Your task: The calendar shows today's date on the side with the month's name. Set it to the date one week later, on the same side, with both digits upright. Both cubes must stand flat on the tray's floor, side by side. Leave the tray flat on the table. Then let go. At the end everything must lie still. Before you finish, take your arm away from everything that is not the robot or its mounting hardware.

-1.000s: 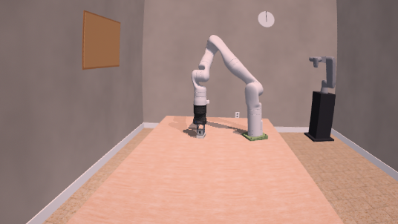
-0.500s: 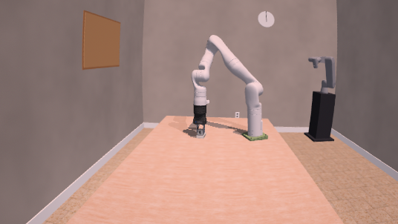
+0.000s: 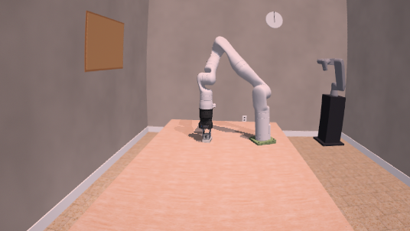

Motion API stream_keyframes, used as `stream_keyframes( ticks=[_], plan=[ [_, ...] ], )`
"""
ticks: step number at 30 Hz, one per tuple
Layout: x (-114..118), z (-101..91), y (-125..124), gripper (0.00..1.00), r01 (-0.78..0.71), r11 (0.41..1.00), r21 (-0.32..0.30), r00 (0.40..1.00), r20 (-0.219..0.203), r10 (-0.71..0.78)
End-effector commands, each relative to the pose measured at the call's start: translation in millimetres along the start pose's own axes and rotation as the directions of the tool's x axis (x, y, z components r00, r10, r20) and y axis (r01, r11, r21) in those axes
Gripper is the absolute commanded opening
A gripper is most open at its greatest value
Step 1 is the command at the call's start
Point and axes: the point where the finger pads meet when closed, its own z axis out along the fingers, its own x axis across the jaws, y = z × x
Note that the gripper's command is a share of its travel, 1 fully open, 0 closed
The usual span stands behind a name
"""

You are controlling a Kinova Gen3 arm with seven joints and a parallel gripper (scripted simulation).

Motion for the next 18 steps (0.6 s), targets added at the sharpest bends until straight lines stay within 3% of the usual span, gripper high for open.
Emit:
stream_keyframes(
  ticks=[1,18],
  plan=[
    [0.4,1.2,0.7,0.60,0.002,1.000,-0.001,1.000,-0.001,-0.002],
    [0.4,6.4,0.7,0.60,0.002,1.000,-0.001,1.000,-0.001,-0.002]
  ],
)
